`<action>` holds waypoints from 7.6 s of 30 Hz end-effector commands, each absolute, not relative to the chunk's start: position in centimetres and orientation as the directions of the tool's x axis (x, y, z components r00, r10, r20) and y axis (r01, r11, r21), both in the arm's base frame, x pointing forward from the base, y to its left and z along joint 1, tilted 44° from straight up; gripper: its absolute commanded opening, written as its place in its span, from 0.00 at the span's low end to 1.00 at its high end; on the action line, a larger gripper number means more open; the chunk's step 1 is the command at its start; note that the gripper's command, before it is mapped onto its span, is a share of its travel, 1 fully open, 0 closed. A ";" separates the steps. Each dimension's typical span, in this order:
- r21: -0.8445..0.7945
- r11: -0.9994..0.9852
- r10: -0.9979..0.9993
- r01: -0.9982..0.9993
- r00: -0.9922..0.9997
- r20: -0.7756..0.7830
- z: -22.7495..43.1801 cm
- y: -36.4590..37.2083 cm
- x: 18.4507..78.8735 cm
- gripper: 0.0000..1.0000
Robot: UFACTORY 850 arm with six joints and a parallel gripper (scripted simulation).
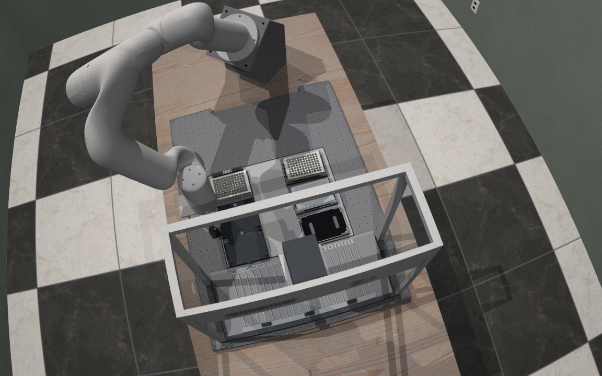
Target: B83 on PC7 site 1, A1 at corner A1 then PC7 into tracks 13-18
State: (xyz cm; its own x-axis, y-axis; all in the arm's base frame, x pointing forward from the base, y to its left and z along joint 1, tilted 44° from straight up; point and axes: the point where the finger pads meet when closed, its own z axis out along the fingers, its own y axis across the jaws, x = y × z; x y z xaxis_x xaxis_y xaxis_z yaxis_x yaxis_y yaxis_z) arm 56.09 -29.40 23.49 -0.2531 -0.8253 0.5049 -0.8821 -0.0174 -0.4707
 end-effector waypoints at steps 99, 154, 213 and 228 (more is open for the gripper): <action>-0.472 -0.018 -0.825 -0.882 -0.253 0.505 25.7 -32.8 55.1 1.00; -0.472 -0.018 -0.825 -0.881 -0.253 0.505 31.2 -28.5 52.0 1.00; -0.059 -0.524 -0.638 -0.849 0.346 0.688 27.2 -22.0 44.5 0.82; 0.279 -0.766 -0.308 -0.580 0.711 0.632 22.2 -18.7 40.0 0.82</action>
